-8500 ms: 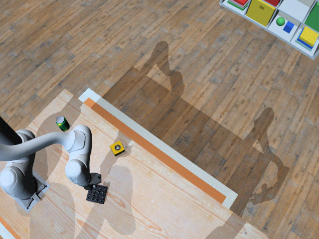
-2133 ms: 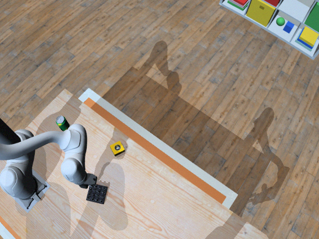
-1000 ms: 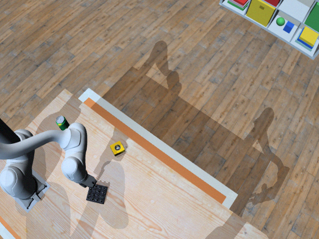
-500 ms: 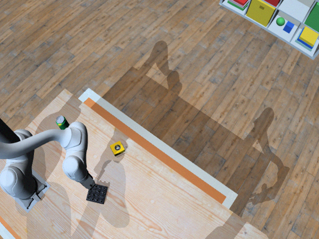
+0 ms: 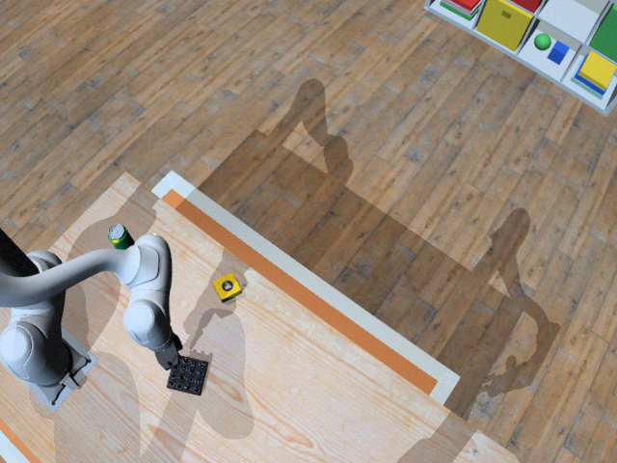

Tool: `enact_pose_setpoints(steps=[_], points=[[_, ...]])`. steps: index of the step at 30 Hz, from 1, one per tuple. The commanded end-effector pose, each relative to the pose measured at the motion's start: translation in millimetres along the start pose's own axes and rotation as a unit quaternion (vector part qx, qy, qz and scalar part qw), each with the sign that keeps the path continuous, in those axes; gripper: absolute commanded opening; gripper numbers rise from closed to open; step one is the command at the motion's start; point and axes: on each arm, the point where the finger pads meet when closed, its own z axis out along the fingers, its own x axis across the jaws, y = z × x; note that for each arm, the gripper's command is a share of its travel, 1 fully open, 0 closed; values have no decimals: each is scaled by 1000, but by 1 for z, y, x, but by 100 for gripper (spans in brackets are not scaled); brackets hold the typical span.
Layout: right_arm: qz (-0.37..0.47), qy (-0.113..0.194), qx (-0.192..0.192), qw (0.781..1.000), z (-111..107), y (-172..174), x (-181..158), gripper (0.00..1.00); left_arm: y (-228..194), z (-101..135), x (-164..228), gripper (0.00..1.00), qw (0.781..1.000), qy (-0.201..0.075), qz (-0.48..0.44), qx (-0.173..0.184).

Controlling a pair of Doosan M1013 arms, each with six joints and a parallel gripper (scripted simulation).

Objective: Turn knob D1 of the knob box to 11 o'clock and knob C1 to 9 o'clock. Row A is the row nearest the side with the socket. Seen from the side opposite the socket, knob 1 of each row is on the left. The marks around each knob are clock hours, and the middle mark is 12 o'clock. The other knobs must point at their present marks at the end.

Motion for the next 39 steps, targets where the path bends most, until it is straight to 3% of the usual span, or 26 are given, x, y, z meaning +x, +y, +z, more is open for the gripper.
enact_pose_setpoints(steps=[1, 23, 39], points=[[0, 0, 0, 1000, 0, 0, 0, 100, 0, 0, -1, 30, 999, 1, 52, 3], [0, 0, 0, 1000, 0, 0, 0, 100, 0, 0, -1, 30, 965, 0, 262, 3], [0, 0, 0, 1000, 0, 0, 0, 100, 0, 0, -1, 30, 944, 0, 330, 3]])
